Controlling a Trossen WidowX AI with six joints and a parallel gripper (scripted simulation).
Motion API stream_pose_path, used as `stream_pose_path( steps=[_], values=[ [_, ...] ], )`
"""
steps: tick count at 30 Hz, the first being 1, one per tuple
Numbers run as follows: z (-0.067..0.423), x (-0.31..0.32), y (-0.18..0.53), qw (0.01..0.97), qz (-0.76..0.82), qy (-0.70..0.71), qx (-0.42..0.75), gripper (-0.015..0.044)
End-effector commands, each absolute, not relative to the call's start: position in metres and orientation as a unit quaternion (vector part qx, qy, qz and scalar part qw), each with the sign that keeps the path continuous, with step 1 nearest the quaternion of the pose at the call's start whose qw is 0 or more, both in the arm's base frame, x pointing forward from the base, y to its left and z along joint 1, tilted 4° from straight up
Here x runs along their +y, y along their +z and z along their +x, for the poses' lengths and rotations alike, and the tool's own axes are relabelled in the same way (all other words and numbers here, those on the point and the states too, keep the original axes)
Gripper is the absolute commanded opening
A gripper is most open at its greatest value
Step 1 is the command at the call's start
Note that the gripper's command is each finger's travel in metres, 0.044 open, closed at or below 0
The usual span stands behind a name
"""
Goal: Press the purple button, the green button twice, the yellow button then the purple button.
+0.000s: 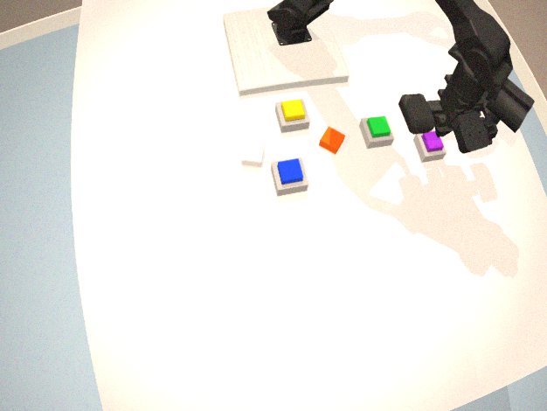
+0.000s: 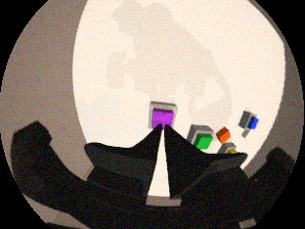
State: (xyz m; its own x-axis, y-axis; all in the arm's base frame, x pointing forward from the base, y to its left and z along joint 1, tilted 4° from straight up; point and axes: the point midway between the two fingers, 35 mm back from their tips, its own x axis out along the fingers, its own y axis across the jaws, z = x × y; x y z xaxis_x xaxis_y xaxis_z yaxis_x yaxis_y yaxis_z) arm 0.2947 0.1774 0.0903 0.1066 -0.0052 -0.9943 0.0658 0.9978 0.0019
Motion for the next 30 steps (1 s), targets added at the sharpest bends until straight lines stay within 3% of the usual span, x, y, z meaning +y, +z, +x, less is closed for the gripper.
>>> stream_pose_path(
  steps=[1,30],
  values=[
    [0.293,0.177,0.08,0.739,0.02,-0.023,0.673,0.002],
    [0.294,0.176,0.059,0.739,0.02,-0.023,0.673,0.002]
  ],
)
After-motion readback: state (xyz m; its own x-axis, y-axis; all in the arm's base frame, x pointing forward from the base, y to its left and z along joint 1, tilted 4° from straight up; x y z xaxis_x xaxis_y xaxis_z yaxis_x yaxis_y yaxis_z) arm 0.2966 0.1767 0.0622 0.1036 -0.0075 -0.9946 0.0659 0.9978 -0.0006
